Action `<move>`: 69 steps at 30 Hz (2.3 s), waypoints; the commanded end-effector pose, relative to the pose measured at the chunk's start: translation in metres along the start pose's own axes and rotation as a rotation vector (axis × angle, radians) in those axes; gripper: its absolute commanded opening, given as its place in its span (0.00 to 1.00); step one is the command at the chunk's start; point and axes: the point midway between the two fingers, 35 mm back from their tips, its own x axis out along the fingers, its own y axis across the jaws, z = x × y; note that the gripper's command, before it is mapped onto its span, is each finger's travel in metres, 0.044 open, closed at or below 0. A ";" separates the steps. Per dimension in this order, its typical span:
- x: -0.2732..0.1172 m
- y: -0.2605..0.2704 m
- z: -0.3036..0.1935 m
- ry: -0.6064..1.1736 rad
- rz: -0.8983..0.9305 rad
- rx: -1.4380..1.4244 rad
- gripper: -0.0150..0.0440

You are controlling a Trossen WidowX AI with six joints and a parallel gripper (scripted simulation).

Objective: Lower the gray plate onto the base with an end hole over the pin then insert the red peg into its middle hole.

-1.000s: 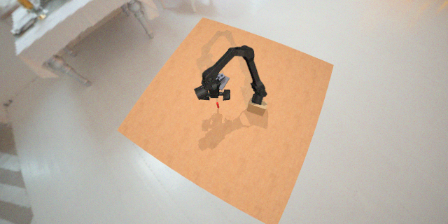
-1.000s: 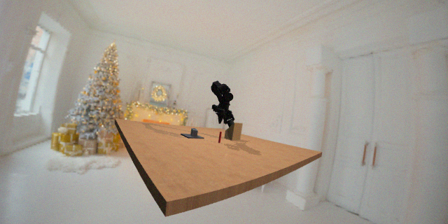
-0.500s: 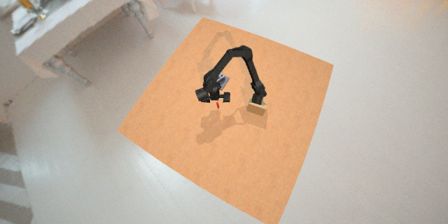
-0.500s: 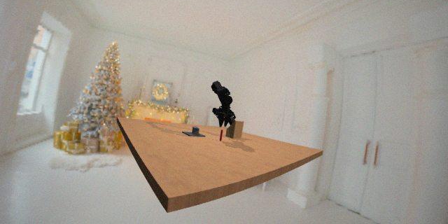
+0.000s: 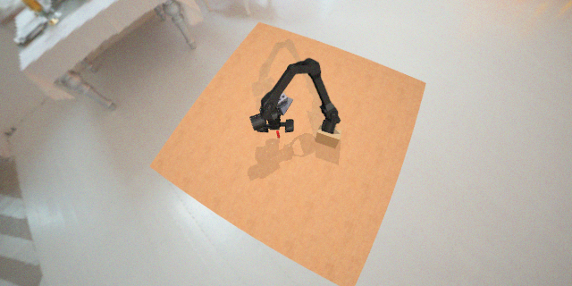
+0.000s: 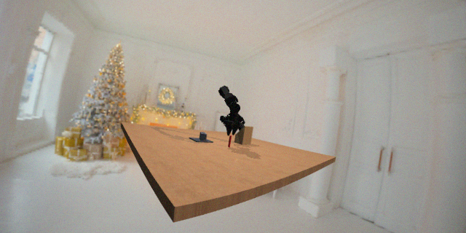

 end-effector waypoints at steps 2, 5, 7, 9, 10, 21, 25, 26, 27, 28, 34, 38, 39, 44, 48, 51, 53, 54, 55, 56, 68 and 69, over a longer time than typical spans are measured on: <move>0.010 -0.002 0.000 -0.006 -0.005 -0.010 1.00; 0.014 -0.002 0.001 -0.006 -0.005 -0.010 1.00; 0.018 -0.002 0.001 -0.006 -0.005 -0.010 1.00; 0.021 -0.002 0.001 -0.006 -0.005 -0.010 1.00; 0.022 -0.002 0.001 -0.006 -0.005 -0.010 1.00; 0.040 -0.003 0.002 -0.008 -0.005 -0.009 1.00; 0.042 -0.004 0.002 -0.008 -0.006 -0.009 0.96; 0.042 -0.004 0.002 -0.008 -0.006 -0.009 0.91; 0.042 -0.004 0.002 -0.008 -0.006 -0.009 0.87; 0.042 -0.004 0.002 -0.008 -0.006 -0.009 0.82; 0.042 -0.004 0.002 -0.008 -0.006 -0.009 0.56; 0.042 -0.004 0.002 -0.008 -0.006 -0.009 0.38; 0.042 -0.004 0.002 -0.008 -0.006 -0.009 0.33; 0.042 -0.004 0.002 -0.008 -0.006 -0.009 0.28; 0.042 -0.004 0.002 -0.008 -0.006 -0.009 0.25; 0.039 -0.003 0.002 -0.008 -0.005 -0.009 0.25; 0.035 -0.002 0.001 -0.007 -0.005 -0.009 0.25; 0.032 -0.002 0.001 -0.007 -0.005 -0.009 0.25; 0.029 -0.001 0.001 -0.006 -0.004 -0.009 0.25; 0.026 -0.001 0.001 -0.006 -0.004 -0.009 0.25; -0.011 0.003 -0.001 -0.002 -0.003 -0.010 0.25; -0.014 0.003 -0.001 -0.002 -0.003 -0.010 0.25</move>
